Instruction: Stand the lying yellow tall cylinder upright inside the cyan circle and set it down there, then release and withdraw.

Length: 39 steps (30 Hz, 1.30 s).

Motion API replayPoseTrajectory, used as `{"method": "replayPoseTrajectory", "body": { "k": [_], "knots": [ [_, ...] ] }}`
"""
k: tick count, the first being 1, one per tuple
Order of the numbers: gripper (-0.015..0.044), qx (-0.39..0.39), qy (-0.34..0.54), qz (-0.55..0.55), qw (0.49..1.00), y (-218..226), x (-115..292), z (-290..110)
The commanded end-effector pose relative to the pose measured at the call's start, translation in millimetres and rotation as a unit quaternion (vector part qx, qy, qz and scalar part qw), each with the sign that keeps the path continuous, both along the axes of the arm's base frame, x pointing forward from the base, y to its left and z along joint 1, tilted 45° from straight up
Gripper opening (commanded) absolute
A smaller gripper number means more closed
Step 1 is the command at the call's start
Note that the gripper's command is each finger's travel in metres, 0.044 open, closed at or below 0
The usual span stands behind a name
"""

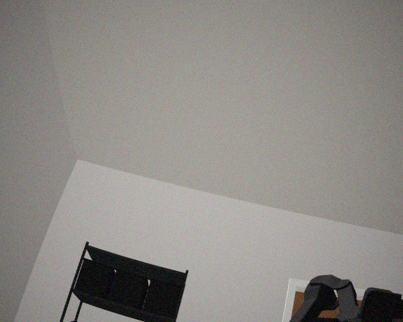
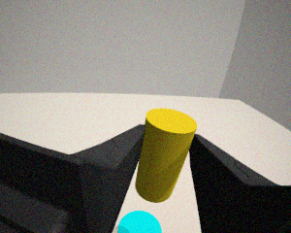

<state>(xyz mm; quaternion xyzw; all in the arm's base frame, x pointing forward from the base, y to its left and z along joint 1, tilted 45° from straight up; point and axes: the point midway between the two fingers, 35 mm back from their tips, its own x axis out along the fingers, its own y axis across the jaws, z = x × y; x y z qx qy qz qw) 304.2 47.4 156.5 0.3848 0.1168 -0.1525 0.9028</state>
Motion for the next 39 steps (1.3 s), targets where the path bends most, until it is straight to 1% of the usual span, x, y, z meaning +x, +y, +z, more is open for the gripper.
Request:
{"method": "replayPoseTrajectory", "body": {
  "k": [1,5,17,30,39],
  "knots": [
    [0.0105,0.000,-0.002,-0.004,1.000,-1,0,0],
    [0.0105,0.001,-0.001,-0.004,1.000,2,1,-3],
    [0.0105,0.003,0.002,-0.004,1.000,31,4,-30],
    [0.0105,0.002,0.000,-0.004,1.000,59,0,-60],
    [0.0105,0.003,0.001,-0.001,1.000,73,-1,-74]
  ]
}}
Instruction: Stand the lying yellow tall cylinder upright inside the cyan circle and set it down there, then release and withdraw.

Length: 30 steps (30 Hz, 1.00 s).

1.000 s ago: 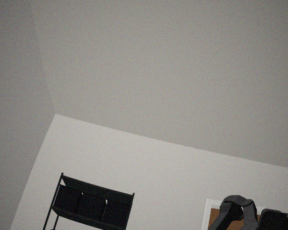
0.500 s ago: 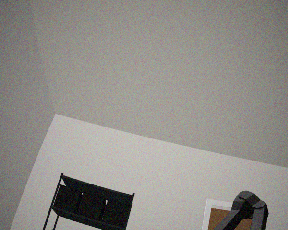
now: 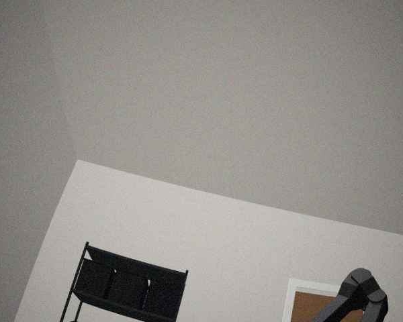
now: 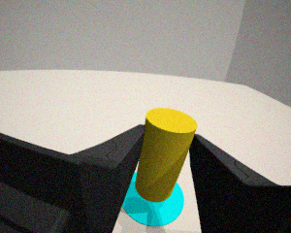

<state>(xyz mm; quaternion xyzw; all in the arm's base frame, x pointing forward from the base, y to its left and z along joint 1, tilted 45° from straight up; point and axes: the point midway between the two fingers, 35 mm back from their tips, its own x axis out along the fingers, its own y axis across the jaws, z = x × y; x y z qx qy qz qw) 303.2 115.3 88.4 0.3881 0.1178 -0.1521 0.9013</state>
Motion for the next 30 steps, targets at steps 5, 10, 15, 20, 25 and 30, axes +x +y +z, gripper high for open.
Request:
{"method": "replayPoseTrajectory", "body": {
  "k": [5,10,15,20,25,30],
  "knots": [
    [0.0105,0.000,0.001,0.000,1.000,8.4,-0.2,-9.6],
    [0.0105,0.000,0.001,0.000,1.000,8.4,-0.2,-9.6],
    [0.0157,0.000,0.001,0.000,1.000,8.4,-0.2,-9.6],
    [0.0289,0.000,0.001,0.000,1.000,8.4,-0.2,-9.6],
    [0.0400,0.000,0.001,0.000,1.000,8.4,-0.2,-9.6],
    [0.0400,0.000,0.001,0.000,1.000,6.3,0.5,-7.1]
  ]
}}
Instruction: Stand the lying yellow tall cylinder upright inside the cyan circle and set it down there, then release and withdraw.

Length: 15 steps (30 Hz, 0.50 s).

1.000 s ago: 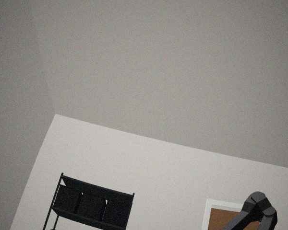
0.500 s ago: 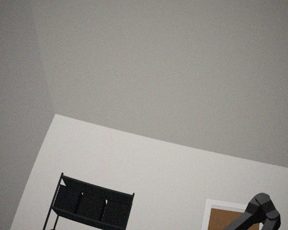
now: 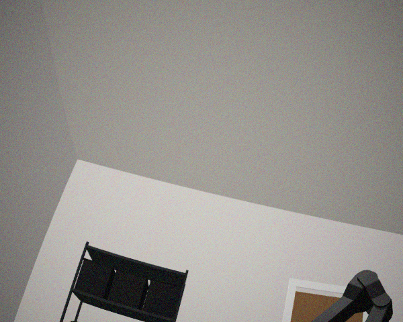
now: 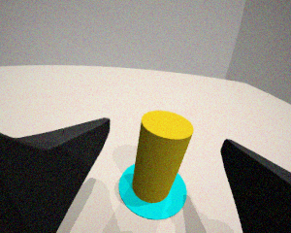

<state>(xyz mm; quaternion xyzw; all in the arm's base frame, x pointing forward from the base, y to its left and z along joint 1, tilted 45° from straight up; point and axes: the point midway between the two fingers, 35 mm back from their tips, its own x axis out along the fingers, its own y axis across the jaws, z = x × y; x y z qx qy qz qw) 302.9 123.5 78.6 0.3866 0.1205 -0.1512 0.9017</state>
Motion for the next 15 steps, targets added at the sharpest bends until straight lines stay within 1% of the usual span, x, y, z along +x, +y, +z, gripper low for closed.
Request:
{"method": "replayPoseTrajectory", "body": {
  "k": [1,15],
  "knots": [
    [0.0400,0.001,-0.001,-0.002,1.000,-5,2,6],
    [0.0400,-0.001,-0.002,-0.006,1.000,-54,3,56]
  ]
}}
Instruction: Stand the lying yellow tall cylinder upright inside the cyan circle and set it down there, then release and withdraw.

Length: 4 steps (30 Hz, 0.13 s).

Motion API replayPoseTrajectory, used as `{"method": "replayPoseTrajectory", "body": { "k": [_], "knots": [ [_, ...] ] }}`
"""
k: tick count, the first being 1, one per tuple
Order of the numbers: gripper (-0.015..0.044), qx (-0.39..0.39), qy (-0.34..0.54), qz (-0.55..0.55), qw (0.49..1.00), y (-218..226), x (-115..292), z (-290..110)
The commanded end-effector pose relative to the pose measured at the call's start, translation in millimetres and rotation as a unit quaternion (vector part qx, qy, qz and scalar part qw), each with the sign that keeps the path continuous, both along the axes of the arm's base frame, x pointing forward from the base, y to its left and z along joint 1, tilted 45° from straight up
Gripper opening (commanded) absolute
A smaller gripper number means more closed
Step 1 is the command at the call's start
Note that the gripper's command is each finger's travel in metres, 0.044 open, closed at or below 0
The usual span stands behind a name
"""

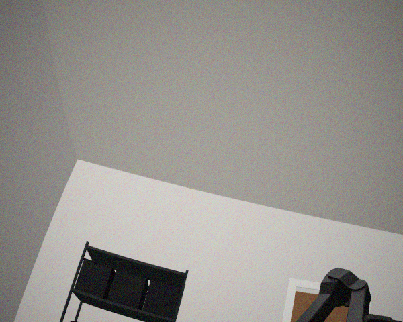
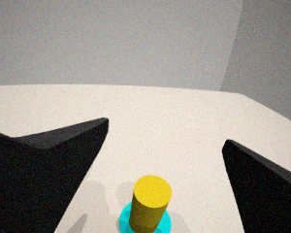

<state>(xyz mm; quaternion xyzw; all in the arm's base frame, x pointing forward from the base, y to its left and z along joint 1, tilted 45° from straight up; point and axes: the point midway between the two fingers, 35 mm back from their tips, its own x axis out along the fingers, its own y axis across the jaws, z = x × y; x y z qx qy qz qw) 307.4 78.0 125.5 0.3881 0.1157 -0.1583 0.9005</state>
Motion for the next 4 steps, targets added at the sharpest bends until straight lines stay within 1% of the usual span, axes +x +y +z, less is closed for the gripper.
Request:
{"method": "replayPoseTrajectory", "body": {
  "k": [1,4],
  "knots": [
    [0.0400,-0.001,-0.001,0.003,1.000,-12.3,-2.2,12.5],
    [0.0400,-0.002,-0.002,0.003,1.000,-17.7,-3.7,17.3]
  ]
}}
